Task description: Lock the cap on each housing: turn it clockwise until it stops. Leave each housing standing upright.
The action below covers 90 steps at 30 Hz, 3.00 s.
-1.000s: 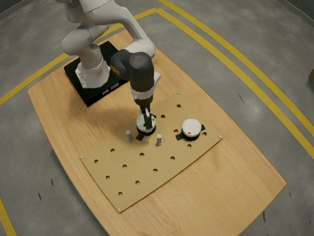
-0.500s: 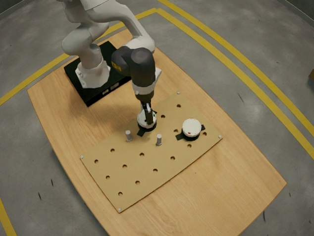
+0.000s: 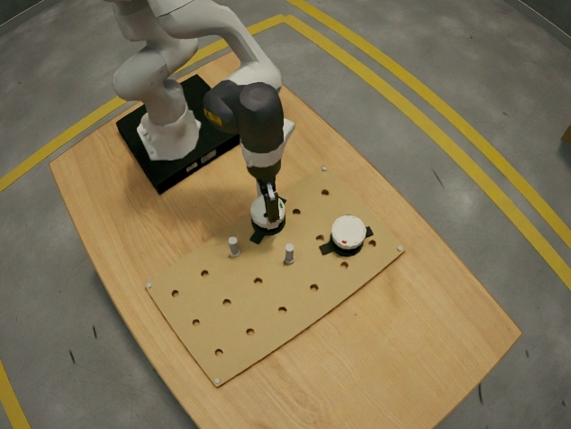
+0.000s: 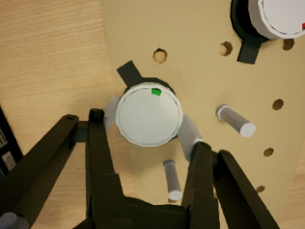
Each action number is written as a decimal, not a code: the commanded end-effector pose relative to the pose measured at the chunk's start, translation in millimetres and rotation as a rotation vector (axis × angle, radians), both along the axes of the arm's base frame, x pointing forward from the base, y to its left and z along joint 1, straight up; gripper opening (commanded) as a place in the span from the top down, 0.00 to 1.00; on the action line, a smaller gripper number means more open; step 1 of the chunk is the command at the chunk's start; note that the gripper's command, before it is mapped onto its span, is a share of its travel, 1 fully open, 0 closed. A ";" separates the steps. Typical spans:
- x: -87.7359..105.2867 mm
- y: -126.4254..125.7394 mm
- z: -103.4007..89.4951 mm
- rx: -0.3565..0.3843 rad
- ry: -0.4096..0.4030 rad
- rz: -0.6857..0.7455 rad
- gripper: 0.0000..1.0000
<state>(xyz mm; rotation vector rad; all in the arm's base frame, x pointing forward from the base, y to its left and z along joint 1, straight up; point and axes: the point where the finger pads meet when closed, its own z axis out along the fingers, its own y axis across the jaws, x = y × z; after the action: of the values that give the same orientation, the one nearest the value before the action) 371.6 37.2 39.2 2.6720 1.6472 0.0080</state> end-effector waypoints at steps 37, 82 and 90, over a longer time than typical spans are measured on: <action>-5.6 5.0 -1.7 0.001 0.006 -0.016 0.90; -5.6 5.0 -1.7 0.001 0.006 -0.016 0.22; -5.6 5.0 -1.5 0.001 0.006 -0.016 0.22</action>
<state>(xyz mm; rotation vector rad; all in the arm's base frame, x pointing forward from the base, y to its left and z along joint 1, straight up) 368.1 40.2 38.4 2.6820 1.6327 0.0050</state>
